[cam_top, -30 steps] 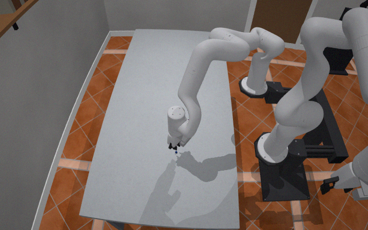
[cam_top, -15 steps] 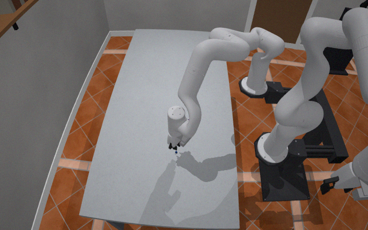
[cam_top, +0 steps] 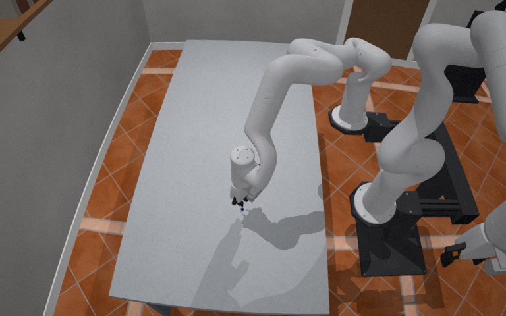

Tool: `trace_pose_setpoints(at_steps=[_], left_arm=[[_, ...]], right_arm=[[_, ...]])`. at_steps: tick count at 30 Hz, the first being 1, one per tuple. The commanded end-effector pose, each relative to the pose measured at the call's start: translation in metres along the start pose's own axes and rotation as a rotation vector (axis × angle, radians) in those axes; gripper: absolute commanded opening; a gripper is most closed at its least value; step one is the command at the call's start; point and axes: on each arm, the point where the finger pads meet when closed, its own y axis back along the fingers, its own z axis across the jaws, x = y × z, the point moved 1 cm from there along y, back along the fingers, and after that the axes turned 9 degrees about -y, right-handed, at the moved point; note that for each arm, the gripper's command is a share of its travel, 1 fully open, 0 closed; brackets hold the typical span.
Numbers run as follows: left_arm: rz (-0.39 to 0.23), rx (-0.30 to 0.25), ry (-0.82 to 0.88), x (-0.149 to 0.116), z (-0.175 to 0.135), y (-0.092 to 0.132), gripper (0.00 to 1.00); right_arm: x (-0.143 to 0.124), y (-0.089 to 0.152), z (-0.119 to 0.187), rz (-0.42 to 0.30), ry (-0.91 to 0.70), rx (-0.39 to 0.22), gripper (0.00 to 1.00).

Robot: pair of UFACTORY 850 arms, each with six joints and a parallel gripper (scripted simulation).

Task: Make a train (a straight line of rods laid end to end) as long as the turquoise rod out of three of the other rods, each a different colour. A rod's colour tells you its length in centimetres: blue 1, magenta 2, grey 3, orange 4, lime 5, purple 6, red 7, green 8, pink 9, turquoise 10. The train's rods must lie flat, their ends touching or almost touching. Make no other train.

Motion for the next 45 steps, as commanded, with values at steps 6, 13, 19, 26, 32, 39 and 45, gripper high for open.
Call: trace_pose_setpoints(at_steps=[6, 13, 19, 26, 32, 39, 45], left_arm=[[0.002, 0.000, 0.000, 0.000, 0.000, 0.001, 1.00], [0.002, 0.000, 0.000, 0.000, 0.000, 0.001, 1.00], [0.002, 0.000, 0.000, 0.000, 0.000, 0.001, 1.00], [0.002, 0.000, 0.000, 0.000, 0.000, 0.001, 1.00], [0.002, 0.000, 0.000, 0.000, 0.000, 0.001, 1.00], [0.002, 0.000, 0.000, 0.000, 0.000, 0.001, 1.00], [0.002, 0.000, 0.000, 0.000, 0.000, 0.001, 1.00]], right_arm=[[0.000, -0.010, 0.001, 0.000, 0.000, -0.002, 0.26], [0.000, -0.017, 0.001, 0.000, 0.000, -0.002, 0.26], [0.000, -0.027, 0.001, 0.000, 0.000, -0.002, 0.26], [0.000, -0.034, 0.001, 0.000, 0.000, -0.002, 0.26], [0.000, -0.042, 0.002, 0.000, 0.000, -0.002, 0.26], [0.000, -0.046, 0.002, 0.000, 0.000, -0.002, 0.26], [0.000, -0.048, 0.002, 0.000, 0.000, -0.002, 0.26]])
